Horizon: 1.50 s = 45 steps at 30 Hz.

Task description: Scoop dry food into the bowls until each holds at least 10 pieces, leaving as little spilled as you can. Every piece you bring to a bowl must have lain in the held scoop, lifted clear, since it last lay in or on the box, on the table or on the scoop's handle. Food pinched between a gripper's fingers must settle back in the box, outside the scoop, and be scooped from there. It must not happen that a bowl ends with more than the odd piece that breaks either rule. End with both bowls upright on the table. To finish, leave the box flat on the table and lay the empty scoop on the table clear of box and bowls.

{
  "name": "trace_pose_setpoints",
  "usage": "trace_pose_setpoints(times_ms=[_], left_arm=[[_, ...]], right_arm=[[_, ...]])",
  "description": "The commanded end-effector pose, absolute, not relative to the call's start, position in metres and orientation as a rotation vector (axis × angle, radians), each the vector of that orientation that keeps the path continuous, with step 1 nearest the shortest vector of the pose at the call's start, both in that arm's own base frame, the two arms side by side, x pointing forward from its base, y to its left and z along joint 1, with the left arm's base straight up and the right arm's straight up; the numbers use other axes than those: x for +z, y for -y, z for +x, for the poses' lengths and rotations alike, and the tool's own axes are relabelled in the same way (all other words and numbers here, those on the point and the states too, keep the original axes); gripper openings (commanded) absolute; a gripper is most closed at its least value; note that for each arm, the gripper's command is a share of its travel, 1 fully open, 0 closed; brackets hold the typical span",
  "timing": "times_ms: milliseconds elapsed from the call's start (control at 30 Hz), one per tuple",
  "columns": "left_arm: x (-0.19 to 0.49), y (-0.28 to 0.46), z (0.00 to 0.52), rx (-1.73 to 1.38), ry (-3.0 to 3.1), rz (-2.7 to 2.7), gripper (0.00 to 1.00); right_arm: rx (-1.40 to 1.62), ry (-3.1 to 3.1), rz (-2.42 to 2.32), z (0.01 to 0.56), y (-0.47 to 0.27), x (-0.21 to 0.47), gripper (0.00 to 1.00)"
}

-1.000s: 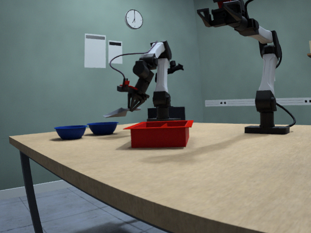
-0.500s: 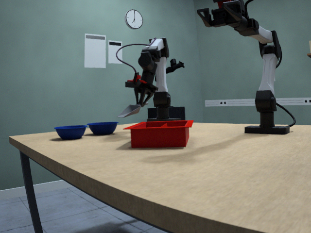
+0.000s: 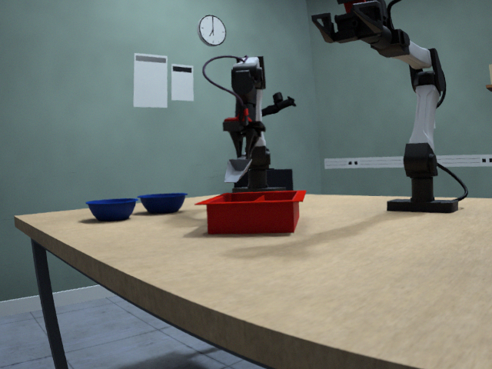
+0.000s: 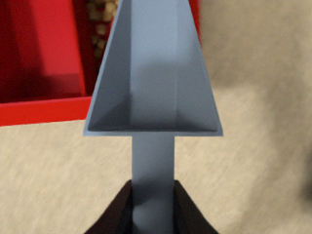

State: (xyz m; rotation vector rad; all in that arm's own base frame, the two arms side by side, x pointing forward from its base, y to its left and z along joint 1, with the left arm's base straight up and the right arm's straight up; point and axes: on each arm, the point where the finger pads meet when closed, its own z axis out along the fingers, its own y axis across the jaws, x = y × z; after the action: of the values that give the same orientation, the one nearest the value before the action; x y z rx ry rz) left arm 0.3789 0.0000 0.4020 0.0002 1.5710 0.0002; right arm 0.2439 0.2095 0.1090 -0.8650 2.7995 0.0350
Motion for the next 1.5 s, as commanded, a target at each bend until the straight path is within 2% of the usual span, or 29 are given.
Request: trace_pose_setpoints(times_ms=[0,300,333,1467], left_arm=[[0.418,0.0,0.375,-0.001,-1.531,-0.001,1.0],[0.418,0.0,0.375,-0.001,-1.531,-0.001,1.0],[0.418,0.0,0.375,-0.001,-1.531,-0.001,1.0],[0.418,0.0,0.375,-0.001,-1.531,-0.001,1.0]], right_arm=[[0.103,-2.78,-1.012,0.236,-0.227,0.119,0.0],[0.124,-2.704,-0.925,0.251,-0.234,0.138,0.0],[0.085,-2.784,-0.965,0.248,-0.229,0.12,0.0],[-0.006,-2.97,-1.036,0.269,-0.233,0.087,0.0]])
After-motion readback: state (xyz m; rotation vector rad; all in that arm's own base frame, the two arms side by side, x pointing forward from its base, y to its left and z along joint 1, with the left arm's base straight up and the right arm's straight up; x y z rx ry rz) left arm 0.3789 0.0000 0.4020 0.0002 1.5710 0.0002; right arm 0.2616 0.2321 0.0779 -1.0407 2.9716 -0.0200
